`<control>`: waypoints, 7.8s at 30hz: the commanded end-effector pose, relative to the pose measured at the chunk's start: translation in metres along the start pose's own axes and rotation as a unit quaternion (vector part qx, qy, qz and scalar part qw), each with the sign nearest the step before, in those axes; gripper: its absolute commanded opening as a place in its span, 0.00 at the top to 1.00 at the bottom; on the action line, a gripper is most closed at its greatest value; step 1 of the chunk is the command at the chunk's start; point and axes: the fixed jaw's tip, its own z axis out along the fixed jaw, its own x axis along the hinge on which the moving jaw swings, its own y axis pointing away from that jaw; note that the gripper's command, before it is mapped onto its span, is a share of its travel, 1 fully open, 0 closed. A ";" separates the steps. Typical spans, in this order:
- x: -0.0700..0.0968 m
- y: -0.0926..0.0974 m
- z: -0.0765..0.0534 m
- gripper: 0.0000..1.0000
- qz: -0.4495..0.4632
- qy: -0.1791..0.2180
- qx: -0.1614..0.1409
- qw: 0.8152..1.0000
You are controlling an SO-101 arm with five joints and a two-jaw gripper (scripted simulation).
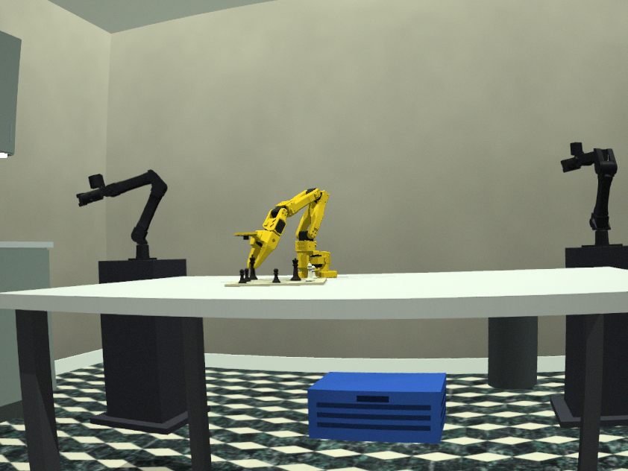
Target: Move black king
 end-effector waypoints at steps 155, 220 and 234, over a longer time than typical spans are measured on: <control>-0.021 -0.007 -0.032 1.00 0.009 0.010 0.008 1.000; -0.005 0.022 -0.067 1.00 -0.058 0.011 -0.033 0.998; -0.001 0.023 -0.061 1.00 -0.058 0.011 -0.033 0.998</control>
